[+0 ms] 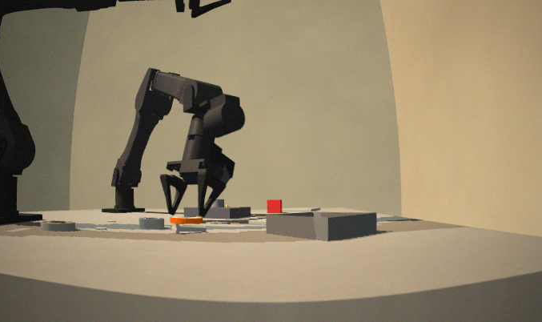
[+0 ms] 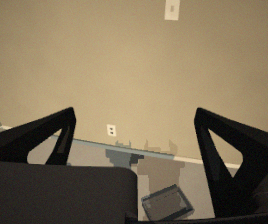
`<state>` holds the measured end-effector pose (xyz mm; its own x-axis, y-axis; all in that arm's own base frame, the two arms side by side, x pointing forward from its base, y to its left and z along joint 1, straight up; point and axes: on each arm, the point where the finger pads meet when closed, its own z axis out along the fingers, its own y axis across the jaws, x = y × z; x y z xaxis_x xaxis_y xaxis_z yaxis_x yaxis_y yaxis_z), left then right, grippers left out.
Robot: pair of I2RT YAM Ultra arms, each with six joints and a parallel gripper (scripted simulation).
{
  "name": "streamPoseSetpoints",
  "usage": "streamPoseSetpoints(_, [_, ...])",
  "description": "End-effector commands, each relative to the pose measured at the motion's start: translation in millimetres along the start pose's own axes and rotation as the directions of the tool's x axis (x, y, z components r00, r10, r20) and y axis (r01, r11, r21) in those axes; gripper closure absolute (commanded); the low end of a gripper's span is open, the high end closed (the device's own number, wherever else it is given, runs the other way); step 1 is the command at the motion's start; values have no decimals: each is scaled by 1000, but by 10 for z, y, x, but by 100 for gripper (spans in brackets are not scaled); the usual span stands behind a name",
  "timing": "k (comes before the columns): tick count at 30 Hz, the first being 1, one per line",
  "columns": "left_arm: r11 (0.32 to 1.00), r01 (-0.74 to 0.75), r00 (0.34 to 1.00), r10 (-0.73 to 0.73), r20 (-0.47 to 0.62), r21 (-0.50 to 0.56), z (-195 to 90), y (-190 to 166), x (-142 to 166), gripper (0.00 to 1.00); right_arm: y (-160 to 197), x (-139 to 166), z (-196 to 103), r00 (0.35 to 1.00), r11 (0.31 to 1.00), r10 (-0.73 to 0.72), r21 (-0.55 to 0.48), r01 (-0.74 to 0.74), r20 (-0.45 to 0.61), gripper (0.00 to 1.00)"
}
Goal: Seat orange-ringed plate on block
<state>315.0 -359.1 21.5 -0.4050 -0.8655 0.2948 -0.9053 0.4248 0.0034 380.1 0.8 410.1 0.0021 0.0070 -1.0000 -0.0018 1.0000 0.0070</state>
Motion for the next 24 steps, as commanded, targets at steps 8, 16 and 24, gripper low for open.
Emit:
streamPoseSetpoints(8, [999, 5, 1000, -5, -3, 43, -84, -84, 8, 20, 44, -344, -69, 997, 1000, -8, -14, 9, 82, 0])
streamPoseSetpoints(16, [1000, -2, 1000, 2, 3, 21, -18, -32, 29, 100, 44, -344, -69, 997, 1000, -8, -14, 9, 82, 0])
streamPoseSetpoints(24, [998, -15, 1000, 16, -15, 63, -185, -123, 119, 100, 44, -344, -69, 997, 1000, -8, -14, 9, 82, 0])
